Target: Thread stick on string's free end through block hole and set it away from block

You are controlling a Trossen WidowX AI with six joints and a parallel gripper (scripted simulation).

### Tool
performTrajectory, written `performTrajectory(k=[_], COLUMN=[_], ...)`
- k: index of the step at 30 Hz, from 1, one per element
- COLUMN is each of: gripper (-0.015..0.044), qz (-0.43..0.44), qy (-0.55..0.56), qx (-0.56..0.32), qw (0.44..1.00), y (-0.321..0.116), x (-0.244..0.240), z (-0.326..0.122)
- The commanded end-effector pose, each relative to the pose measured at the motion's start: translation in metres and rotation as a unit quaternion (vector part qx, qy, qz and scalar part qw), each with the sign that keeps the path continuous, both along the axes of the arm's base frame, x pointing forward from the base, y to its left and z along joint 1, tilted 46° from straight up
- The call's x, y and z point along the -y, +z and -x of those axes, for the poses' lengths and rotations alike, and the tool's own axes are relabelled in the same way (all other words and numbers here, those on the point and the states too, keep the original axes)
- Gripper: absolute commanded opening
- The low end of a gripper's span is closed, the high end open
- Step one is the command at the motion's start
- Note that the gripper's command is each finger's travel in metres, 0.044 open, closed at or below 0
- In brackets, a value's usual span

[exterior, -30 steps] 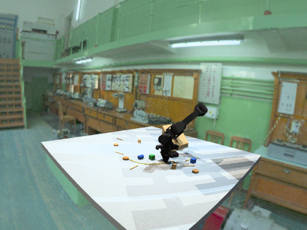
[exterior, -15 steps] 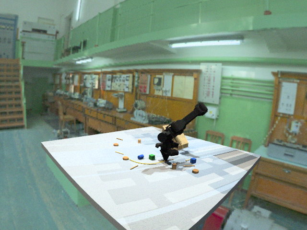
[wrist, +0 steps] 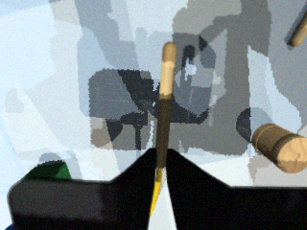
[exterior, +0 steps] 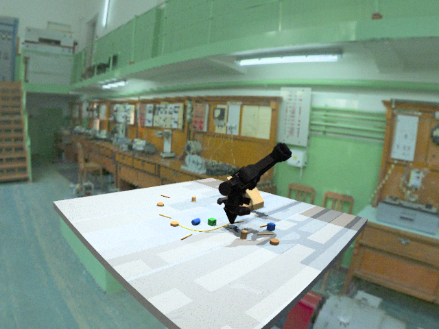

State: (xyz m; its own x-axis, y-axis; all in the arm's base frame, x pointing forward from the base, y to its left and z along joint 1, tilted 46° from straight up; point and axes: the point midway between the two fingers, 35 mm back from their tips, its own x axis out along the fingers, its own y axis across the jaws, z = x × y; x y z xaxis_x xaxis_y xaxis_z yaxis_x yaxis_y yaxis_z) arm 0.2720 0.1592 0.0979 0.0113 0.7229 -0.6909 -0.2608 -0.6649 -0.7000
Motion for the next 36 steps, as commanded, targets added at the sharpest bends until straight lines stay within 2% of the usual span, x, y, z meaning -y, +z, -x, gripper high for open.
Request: performTrajectory(k=[1, 28, 36], gripper=[0.0, 0.0, 0.0], qz=[-0.002, -0.001, -0.002], qy=[0.002, -0.002, -0.093], qx=[0.002, -0.002, -0.096], qw=[1.0, 1.0, 0.991], y=[0.005, 0.017, 0.016], x=[0.003, 0.017, 0.018], z=[0.0, 0.001, -0.002])
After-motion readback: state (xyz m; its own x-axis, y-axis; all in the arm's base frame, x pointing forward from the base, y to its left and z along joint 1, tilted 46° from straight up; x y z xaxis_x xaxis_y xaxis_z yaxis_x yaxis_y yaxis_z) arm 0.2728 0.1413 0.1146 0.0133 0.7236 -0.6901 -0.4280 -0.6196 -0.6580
